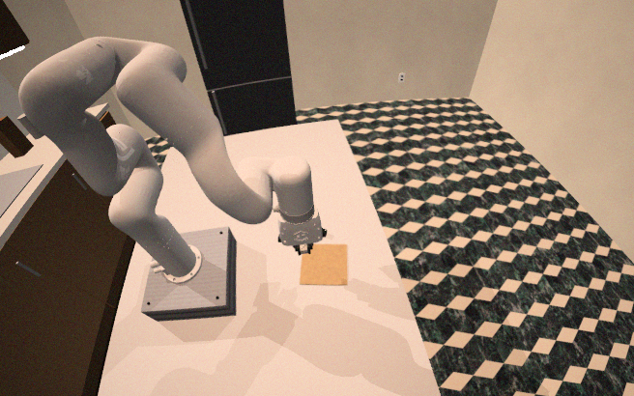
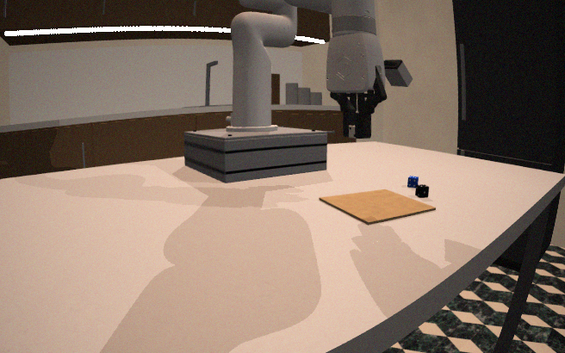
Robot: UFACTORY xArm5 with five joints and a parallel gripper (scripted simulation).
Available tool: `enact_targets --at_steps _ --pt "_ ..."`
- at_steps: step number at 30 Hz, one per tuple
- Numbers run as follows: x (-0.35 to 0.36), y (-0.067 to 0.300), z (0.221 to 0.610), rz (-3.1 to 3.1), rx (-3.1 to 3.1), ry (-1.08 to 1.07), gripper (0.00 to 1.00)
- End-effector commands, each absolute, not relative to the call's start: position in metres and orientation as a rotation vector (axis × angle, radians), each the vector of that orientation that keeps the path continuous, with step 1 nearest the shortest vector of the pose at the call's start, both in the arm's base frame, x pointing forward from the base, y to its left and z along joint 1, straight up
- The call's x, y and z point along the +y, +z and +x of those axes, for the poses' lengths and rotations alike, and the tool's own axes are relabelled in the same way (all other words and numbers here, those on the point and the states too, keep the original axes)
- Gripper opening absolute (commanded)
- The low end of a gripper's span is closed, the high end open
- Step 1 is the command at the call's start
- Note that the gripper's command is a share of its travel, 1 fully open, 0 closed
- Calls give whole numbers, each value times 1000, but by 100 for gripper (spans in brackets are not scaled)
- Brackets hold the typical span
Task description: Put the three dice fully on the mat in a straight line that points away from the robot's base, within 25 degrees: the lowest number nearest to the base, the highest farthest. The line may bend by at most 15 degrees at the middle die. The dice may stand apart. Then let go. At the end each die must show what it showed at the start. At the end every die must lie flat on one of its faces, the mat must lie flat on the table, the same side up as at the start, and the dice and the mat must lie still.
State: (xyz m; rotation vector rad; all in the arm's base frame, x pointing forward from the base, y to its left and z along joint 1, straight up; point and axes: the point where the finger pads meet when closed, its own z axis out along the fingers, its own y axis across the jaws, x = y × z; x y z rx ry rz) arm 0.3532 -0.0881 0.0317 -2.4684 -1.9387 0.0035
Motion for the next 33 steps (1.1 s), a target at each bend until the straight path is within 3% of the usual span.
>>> enact_targets --at_steps 1,20,33 --pt "-88 23 354 -2470 -1940 1 15" --pt "-87 -49 355 -2470 -1940 1 15" --pt "-87 -58 355 -2470 -1940 1 15"
